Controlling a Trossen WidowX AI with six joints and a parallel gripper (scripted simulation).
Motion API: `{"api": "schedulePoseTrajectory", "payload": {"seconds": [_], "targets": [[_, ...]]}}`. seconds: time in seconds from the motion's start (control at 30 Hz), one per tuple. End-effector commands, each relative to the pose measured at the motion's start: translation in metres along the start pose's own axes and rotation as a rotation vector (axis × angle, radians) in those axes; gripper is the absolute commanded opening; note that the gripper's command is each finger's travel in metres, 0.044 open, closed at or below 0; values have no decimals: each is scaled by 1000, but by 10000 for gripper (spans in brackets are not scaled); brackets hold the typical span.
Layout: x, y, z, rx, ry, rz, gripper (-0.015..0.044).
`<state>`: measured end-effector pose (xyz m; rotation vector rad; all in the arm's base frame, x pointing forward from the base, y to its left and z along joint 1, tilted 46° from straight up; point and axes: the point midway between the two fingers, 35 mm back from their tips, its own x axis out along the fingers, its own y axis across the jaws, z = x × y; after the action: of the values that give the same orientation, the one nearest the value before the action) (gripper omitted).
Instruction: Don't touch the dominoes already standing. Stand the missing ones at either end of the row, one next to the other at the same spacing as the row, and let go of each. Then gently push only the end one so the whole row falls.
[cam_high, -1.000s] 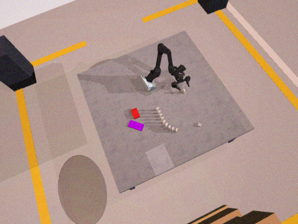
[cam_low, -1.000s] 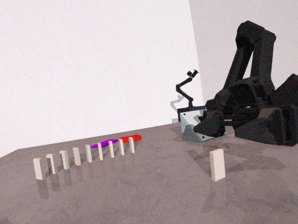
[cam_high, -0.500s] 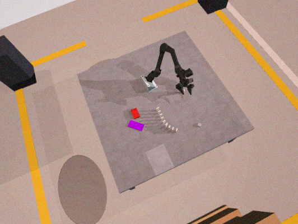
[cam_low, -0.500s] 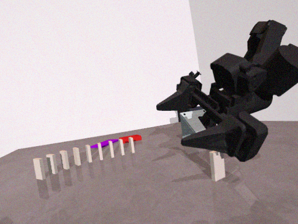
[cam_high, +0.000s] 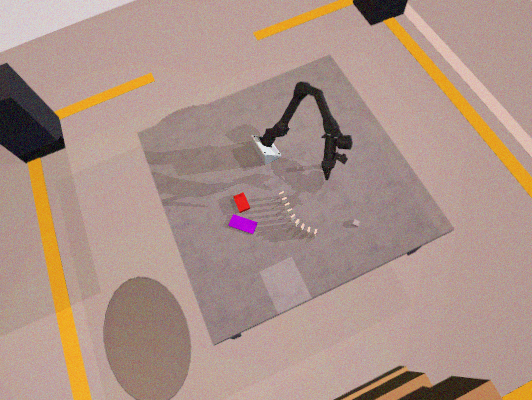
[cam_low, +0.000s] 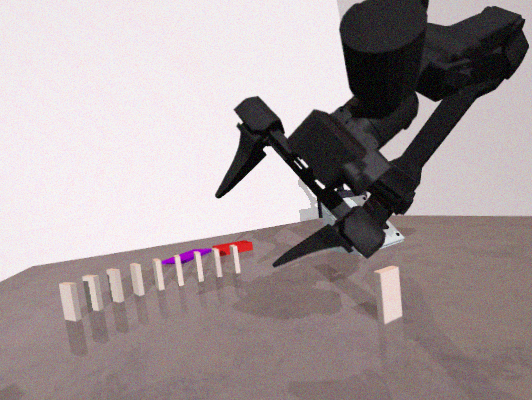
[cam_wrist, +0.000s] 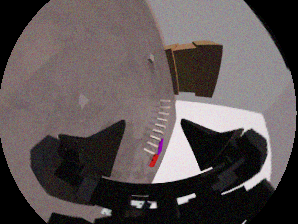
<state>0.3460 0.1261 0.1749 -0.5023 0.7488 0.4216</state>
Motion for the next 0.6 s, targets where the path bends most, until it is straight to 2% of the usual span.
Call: {"api": "schedulePoseTrajectory", "payload": {"seconds": [0.0,0.1,0.23,0.57], "targets": [[-19,24,-12,-352,72,392,440],[-45,38,-14,-492,18,648,440],[-89,48,-4,-573,-164,923,440],[-97,49,0,-577,-205,959,440]]}}
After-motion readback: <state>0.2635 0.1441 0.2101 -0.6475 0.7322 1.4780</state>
